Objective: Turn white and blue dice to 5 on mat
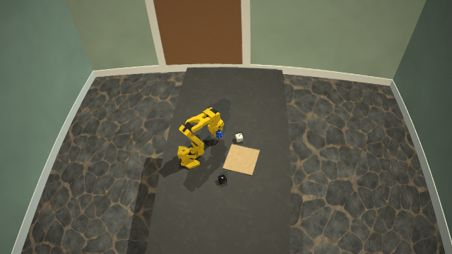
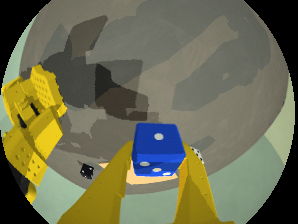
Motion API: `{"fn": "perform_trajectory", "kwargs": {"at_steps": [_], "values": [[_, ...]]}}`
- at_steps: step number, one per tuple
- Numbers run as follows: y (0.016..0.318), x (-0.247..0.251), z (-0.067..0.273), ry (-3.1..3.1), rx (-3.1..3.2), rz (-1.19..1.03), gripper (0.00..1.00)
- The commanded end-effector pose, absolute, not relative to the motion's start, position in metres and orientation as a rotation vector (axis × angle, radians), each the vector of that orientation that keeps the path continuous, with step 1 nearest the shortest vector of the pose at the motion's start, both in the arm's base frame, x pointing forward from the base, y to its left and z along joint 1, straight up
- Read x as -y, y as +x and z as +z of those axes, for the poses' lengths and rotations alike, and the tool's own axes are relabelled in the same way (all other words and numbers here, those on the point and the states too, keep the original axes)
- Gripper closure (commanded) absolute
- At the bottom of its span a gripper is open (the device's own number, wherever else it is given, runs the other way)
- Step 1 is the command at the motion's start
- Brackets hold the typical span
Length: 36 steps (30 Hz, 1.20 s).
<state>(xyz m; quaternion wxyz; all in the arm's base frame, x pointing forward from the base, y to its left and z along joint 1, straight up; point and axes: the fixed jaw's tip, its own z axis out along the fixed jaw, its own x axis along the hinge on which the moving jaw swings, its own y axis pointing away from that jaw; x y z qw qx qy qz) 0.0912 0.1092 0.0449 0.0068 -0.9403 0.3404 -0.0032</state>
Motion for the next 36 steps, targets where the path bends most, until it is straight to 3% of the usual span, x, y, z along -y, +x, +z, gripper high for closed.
{"fn": "perform_trajectory", "kwargs": {"at_steps": [1, 36], "values": [[0.092, -0.112, 0.047, -2.925, -1.035, -0.021, 1.00], [0.092, -0.113, 0.035, -2.925, -1.035, -0.021, 1.00]]}}
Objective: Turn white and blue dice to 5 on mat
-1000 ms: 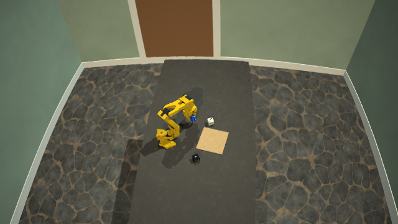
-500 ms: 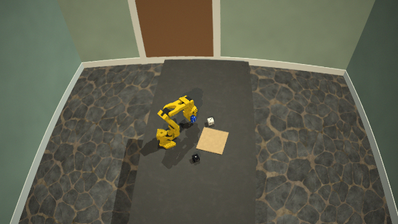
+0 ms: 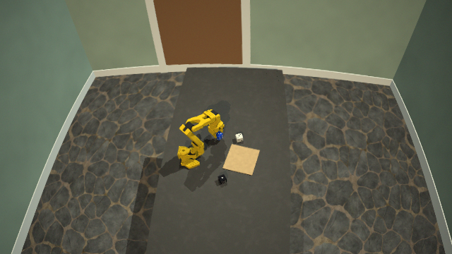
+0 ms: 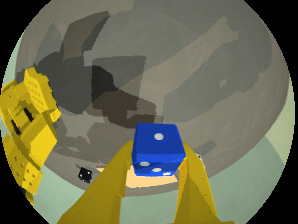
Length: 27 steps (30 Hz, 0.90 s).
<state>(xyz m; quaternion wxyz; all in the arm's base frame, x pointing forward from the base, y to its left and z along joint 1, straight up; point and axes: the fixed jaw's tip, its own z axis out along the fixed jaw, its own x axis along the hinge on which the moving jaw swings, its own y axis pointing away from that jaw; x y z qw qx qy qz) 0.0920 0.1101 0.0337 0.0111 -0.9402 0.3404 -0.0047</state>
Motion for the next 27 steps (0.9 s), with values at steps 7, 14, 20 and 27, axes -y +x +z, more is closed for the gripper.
{"fn": "perform_trajectory", "kwargs": {"at_steps": [7, 14, 20, 27], "values": [[0.092, -0.113, 0.032, -2.925, -1.035, -0.021, 1.00], [0.093, -0.113, 0.029, -2.925, -1.035, -0.021, 1.00], [0.093, -0.113, 0.028, -2.925, -1.035, -0.021, 1.00], [0.093, -0.113, 0.024, -2.925, -1.035, -0.021, 1.00]]}}
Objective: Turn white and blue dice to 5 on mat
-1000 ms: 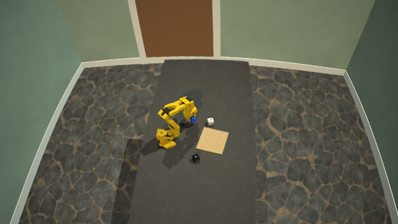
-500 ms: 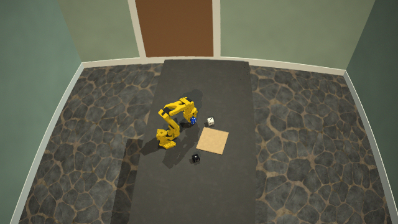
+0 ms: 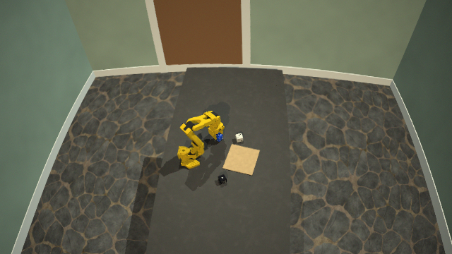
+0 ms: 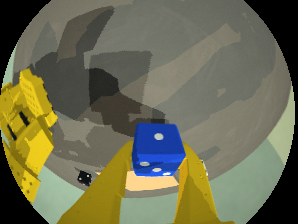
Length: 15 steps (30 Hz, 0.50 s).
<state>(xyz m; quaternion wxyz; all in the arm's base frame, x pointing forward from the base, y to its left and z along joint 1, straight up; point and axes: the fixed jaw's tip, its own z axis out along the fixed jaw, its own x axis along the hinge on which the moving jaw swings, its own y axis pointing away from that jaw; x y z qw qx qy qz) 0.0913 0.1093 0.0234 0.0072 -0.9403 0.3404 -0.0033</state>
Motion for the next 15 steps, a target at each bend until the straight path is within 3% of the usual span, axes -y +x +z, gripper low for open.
{"fn": "perform_trajectory", "kwargs": {"at_steps": [1, 15], "values": [[0.0926, -0.1130, 0.0234, -2.925, -1.035, -0.021, 1.00], [0.0927, -0.1131, 0.0193, -2.925, -1.035, -0.021, 1.00]]}}
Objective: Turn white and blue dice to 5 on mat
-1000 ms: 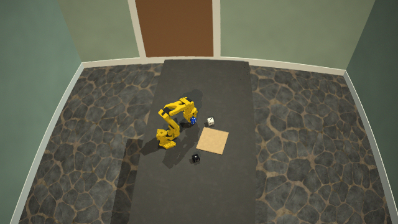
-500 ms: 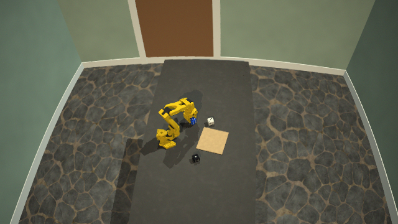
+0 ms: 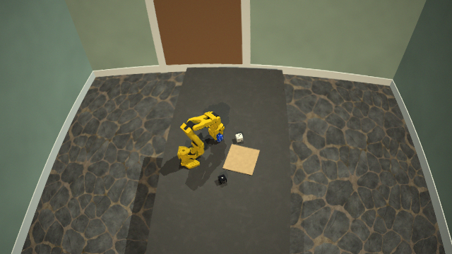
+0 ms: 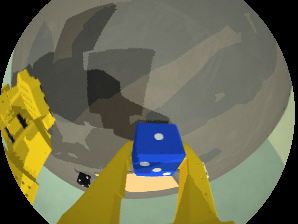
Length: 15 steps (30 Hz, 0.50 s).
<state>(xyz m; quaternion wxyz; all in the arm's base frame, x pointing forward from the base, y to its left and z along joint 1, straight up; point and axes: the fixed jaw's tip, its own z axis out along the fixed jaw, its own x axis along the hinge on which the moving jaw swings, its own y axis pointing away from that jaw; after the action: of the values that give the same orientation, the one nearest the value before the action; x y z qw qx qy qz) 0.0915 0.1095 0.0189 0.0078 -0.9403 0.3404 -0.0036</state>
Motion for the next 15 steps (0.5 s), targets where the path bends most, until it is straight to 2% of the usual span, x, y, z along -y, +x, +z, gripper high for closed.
{"fn": "perform_trajectory", "kwargs": {"at_steps": [1, 15], "values": [[0.0927, -0.1131, 0.0186, -2.925, -1.035, -0.021, 1.00], [0.0928, -0.1131, 0.0164, -2.925, -1.035, -0.021, 1.00]]}}
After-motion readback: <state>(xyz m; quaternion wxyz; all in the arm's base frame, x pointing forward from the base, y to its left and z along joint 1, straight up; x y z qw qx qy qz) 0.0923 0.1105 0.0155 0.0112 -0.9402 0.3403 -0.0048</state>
